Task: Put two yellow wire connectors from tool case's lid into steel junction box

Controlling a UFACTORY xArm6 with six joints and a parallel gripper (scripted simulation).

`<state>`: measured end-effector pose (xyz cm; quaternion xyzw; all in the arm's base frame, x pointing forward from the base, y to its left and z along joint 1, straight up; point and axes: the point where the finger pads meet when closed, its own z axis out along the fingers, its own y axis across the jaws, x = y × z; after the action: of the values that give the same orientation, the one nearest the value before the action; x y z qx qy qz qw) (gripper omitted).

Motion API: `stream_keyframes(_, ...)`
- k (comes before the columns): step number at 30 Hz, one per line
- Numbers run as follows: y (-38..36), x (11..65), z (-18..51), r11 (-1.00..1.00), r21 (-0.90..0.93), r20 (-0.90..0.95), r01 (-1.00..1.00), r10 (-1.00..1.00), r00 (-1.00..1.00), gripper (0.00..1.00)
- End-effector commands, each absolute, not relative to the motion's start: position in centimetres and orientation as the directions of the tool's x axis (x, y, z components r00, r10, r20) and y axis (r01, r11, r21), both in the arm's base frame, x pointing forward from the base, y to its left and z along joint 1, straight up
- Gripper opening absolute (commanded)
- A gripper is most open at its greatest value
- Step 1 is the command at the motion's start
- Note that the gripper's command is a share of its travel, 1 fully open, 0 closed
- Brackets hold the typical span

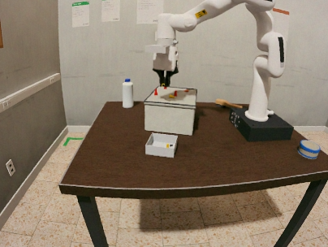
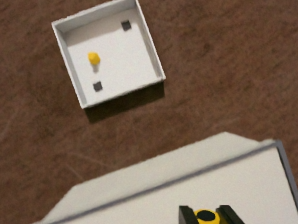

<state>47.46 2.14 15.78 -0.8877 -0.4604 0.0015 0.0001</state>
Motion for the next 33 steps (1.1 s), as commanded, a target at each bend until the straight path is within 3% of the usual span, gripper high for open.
stream_keyframes(1,4.7,48.0,16.0,-0.576,0.002,0.000,0.818,0.818,0.576,0.03)
stream_keyframes(18,17.2,49.9,15.9,-0.576,0.002,0.000,0.818,0.818,0.576,0.03)
stream_keyframes(33,18.8,50.1,15.9,-0.576,0.002,0.000,0.818,0.818,0.576,0.03)
